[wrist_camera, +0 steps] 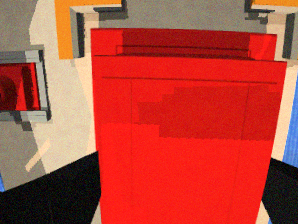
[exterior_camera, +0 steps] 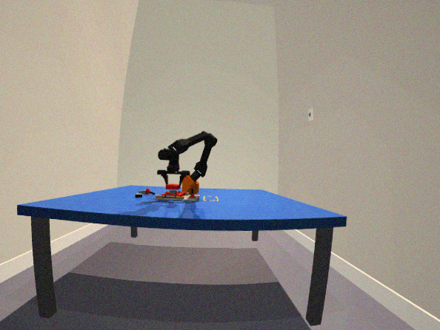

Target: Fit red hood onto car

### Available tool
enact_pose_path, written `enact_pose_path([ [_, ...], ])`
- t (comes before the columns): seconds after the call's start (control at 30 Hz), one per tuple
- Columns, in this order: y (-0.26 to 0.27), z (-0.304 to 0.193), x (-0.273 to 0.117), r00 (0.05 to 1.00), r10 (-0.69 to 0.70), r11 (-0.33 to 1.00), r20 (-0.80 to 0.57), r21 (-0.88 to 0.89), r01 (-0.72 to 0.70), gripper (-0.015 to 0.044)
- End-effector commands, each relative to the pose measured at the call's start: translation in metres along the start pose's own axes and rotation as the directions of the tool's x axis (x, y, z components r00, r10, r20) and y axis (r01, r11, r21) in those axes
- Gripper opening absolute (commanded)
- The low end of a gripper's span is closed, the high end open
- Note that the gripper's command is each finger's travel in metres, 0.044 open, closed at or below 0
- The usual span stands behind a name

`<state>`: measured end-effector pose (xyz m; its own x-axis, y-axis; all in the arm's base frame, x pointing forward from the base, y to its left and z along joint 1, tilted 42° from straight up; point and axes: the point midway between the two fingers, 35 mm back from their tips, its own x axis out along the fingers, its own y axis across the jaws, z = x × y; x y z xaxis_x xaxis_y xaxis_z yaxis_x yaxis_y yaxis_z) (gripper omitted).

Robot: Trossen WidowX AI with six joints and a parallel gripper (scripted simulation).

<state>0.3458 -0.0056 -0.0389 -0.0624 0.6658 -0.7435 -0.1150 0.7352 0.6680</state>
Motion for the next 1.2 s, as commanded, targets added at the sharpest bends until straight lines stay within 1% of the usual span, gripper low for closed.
enact_pose_path([
  [0.0, -0.0017, 0.0005, 0.0043, 1.0, 0.004, 1.0, 0.011, 0.006, -0.004, 0.0],
  [1.17, -0.0019, -0.0008, 0.0079, 1.0, 0.006, 1.0, 0.008, 0.007, -0.006, 0.0],
])
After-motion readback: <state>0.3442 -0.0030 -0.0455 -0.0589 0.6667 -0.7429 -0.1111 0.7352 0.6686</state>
